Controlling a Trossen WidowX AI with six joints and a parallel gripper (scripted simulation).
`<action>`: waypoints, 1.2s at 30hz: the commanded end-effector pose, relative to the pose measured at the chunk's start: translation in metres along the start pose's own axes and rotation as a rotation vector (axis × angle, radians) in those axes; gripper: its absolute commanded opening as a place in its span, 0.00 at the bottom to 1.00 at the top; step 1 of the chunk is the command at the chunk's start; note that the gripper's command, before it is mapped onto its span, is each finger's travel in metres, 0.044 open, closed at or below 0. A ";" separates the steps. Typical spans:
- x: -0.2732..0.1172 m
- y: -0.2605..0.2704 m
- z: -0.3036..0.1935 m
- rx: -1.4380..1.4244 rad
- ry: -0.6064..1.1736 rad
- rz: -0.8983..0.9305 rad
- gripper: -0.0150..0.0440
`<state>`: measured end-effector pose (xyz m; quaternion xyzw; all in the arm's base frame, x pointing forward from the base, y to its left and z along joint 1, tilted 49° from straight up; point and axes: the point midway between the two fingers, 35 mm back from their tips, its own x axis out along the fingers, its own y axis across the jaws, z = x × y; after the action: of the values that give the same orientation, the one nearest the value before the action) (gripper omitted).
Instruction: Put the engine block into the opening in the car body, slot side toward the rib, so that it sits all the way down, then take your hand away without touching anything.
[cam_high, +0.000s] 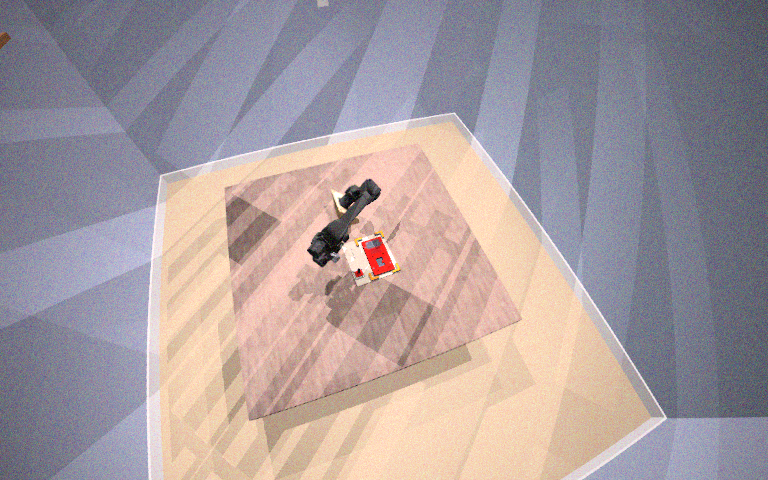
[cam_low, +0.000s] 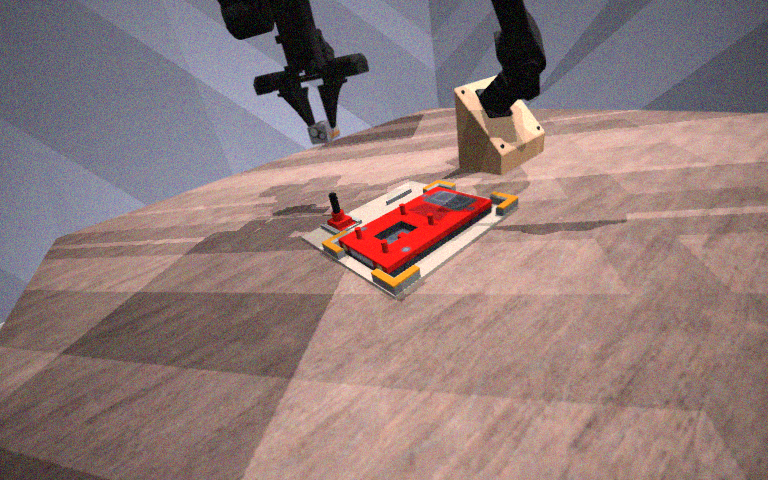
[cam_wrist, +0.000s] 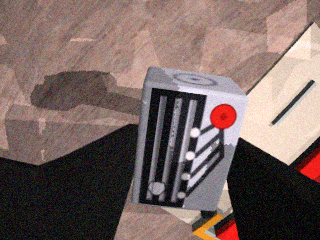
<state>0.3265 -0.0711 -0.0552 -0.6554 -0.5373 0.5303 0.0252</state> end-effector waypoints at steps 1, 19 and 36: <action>-0.005 -0.001 -0.002 -0.030 -0.006 0.006 0.25; 0.010 -0.026 -0.049 -0.611 -0.026 0.022 0.25; 0.027 -0.057 -0.090 -1.171 -0.038 0.022 0.25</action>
<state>0.3492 0.0116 -0.0047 -0.5716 -0.7257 0.1954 -0.3292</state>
